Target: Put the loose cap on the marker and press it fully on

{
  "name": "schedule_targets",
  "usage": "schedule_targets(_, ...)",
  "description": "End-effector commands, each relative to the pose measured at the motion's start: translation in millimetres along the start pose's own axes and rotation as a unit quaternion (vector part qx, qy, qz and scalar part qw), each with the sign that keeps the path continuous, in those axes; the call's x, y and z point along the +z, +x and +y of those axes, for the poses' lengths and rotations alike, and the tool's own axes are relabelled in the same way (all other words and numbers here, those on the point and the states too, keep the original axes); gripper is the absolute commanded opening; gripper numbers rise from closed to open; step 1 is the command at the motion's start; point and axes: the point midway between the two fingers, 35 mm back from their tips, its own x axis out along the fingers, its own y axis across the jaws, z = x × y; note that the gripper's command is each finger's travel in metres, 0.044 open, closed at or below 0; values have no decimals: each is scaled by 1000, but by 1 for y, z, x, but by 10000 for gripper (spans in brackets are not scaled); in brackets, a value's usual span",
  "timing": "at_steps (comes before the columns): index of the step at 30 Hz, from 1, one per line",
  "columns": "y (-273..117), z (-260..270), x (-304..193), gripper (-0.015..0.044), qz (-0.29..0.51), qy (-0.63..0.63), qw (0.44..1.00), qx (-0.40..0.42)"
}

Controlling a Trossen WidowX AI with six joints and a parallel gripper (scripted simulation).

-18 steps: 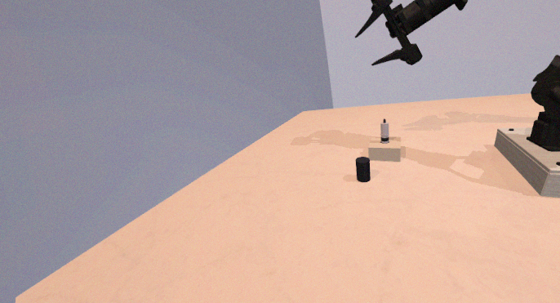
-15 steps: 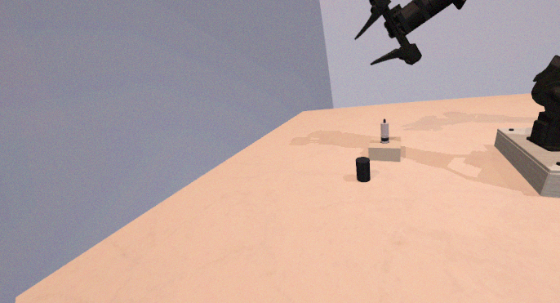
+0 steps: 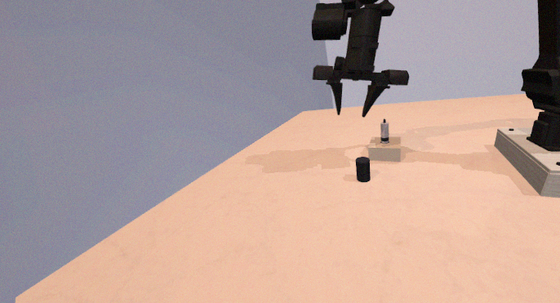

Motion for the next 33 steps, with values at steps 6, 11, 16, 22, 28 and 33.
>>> schedule_targets(6, 28, -9, -40, 252, -27, -56, 990, -126)
schedule_targets(11, 55, -16, -37, 252, -27, -56, 990, -126)
schedule_targets(16, 62, -18, -37, 252, -27, -56, 990, -127)
schedule_targets(22, 77, -22, -34, 252, -27, -56, 990, -127)
schedule_targets(28, 84, -24, -34, 252, -27, -56, 990, -127)
schedule_targets(33, 92, -25, -33, 252, -27, -56, 990, -127)
